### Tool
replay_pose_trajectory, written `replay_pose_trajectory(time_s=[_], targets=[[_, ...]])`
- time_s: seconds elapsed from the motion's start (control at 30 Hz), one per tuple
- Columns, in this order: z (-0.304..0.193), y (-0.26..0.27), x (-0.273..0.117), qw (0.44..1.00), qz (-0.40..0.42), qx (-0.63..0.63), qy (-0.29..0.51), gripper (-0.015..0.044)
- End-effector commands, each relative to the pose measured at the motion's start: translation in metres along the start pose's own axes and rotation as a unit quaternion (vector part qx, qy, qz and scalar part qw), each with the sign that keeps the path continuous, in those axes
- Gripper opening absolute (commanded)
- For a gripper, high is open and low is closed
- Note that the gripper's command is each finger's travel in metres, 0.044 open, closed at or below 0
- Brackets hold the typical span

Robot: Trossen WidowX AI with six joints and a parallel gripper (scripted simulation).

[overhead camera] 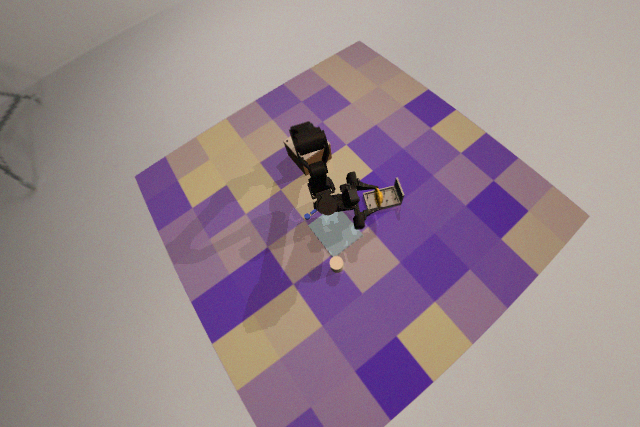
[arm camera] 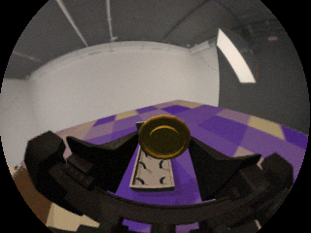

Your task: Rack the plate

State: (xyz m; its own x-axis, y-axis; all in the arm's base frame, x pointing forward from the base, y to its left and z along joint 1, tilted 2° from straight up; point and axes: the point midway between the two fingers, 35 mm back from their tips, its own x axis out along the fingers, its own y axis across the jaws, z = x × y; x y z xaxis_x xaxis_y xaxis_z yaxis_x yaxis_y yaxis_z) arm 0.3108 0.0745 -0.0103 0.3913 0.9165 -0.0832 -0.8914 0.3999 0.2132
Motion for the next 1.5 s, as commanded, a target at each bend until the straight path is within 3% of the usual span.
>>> replay_pose_trajectory(time_s=[0.0,0.43,0.97,1.47], targets=[[-0.003,0.016,-0.006,0.999,0.021,-0.032,-0.013,0.0],[-0.006,0.028,-0.01,0.997,0.039,-0.067,-0.023,0.0],[-0.048,0.016,-0.001,0.997,0.042,-0.067,-0.016,0.0],[-0.044,0.018,-0.002,0.997,0.04,-0.059,-0.015,0.0]])
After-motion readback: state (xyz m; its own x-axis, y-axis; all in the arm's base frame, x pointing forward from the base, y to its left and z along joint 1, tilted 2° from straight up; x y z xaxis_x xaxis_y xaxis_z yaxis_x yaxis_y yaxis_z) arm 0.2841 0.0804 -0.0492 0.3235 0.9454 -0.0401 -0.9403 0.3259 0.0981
